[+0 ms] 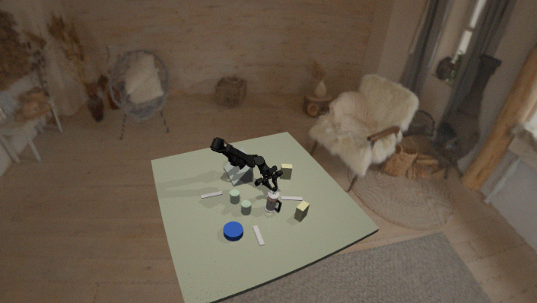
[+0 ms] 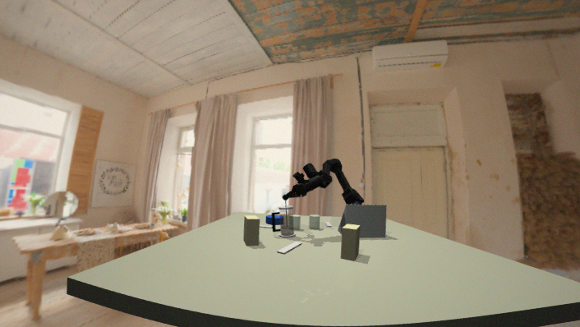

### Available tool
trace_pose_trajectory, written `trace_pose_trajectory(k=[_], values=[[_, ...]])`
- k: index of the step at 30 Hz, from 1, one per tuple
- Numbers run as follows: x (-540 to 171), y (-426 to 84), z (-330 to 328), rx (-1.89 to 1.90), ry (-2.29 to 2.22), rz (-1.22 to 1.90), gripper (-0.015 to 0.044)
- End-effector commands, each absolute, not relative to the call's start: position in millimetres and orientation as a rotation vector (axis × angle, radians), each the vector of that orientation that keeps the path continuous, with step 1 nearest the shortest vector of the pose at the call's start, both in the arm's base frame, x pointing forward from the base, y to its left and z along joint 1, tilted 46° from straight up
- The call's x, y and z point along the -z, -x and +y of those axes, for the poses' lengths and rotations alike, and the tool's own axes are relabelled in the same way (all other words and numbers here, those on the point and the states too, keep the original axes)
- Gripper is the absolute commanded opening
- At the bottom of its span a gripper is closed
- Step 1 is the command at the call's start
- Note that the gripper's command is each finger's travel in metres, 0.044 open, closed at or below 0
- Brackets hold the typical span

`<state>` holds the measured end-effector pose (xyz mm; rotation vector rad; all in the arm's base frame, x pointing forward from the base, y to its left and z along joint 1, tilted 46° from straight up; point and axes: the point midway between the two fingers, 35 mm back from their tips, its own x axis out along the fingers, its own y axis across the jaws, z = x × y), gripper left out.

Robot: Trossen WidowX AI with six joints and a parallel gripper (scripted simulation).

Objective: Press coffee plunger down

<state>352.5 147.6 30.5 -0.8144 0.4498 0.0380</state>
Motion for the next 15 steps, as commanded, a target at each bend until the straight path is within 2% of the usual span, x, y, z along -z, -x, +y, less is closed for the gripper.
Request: trace_pose_trajectory(k=[1, 15], values=[[-16.9, -353.0, 133.4, -0.026, 0.840, 0.485, 0.0127], [-16.2, -356.4, 135.5, -0.026, 0.840, 0.485, 0.0127]])
